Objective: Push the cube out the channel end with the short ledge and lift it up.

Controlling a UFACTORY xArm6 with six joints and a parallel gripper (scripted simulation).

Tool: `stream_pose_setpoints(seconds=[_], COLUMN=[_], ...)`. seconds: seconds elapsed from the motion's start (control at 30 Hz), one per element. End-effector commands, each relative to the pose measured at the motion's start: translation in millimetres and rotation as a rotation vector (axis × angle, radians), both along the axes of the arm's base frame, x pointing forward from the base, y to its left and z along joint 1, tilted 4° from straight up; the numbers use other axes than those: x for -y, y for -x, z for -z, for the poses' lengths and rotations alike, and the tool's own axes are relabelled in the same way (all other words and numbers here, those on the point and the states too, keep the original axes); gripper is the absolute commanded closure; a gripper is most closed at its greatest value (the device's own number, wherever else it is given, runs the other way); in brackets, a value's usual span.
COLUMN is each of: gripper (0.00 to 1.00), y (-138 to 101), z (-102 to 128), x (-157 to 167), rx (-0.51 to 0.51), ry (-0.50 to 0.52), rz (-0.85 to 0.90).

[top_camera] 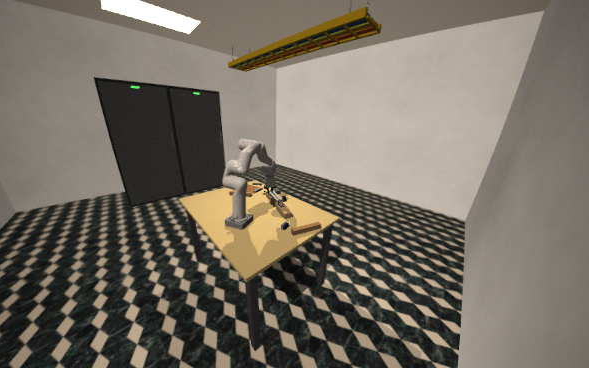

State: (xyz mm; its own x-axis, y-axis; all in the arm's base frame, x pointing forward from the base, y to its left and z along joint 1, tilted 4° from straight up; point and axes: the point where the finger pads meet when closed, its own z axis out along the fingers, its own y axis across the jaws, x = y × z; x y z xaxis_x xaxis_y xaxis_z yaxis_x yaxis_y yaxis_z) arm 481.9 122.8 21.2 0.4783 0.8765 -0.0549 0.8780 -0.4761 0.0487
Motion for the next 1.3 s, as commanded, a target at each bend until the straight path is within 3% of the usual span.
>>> stream_pose_setpoints(seconds=[0.0,0.37,0.77,1.27], gripper=[1.00,1.00,1.00,1.00], y=[-1,-1,0,0], z=[-2,-4,-71,-82], x=[0,-1,-5,-6], rx=[0.004,0.004,0.004,0.004], ry=[-0.001,-0.001,-0.001,-0.001], rz=[0.000,0.000,0.000,0.000])
